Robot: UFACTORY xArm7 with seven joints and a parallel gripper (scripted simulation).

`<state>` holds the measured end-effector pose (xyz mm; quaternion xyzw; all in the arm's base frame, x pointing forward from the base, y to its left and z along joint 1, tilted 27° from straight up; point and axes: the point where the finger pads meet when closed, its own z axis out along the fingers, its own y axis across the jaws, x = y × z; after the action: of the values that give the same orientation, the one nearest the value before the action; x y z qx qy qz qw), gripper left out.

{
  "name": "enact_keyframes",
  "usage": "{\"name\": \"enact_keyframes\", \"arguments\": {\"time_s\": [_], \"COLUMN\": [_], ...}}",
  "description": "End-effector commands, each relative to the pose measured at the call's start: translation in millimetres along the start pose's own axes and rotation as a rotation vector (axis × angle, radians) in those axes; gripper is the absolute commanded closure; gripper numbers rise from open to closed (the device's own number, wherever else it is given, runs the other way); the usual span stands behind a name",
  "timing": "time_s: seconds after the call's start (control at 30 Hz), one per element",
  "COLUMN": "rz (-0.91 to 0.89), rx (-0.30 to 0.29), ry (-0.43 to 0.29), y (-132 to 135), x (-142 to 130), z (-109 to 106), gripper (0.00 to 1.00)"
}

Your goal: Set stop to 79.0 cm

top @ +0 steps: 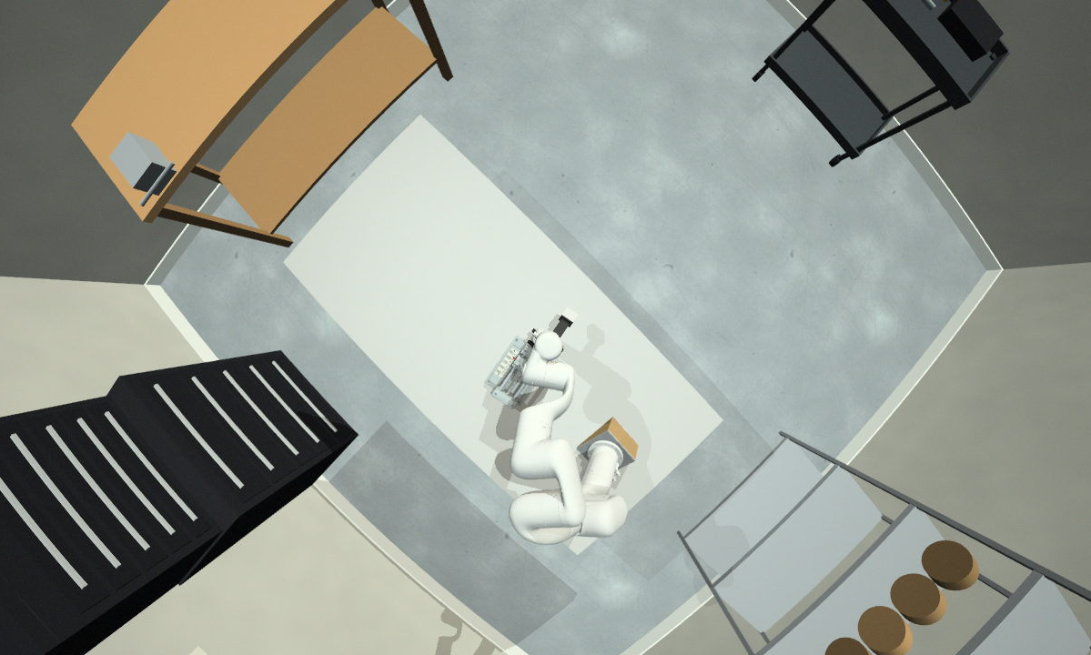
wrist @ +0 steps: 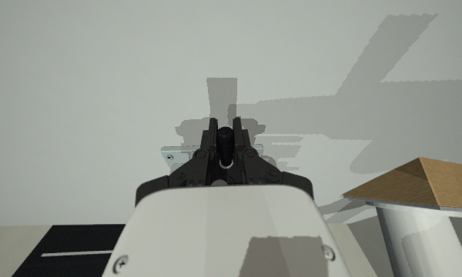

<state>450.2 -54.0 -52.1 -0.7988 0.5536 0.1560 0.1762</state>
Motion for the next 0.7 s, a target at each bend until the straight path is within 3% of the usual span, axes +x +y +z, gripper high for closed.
{"name": "enact_keyframes", "arguments": {"time_s": [0.0, 0.67], "rz": [0.0, 0.0], "rx": [0.003, 0.003], "ry": [0.003, 0.003], "y": [-4.0, -9.8], "x": [1.4, 1.4], "z": [-1.0, -0.9], "gripper": [0.94, 0.94]}}
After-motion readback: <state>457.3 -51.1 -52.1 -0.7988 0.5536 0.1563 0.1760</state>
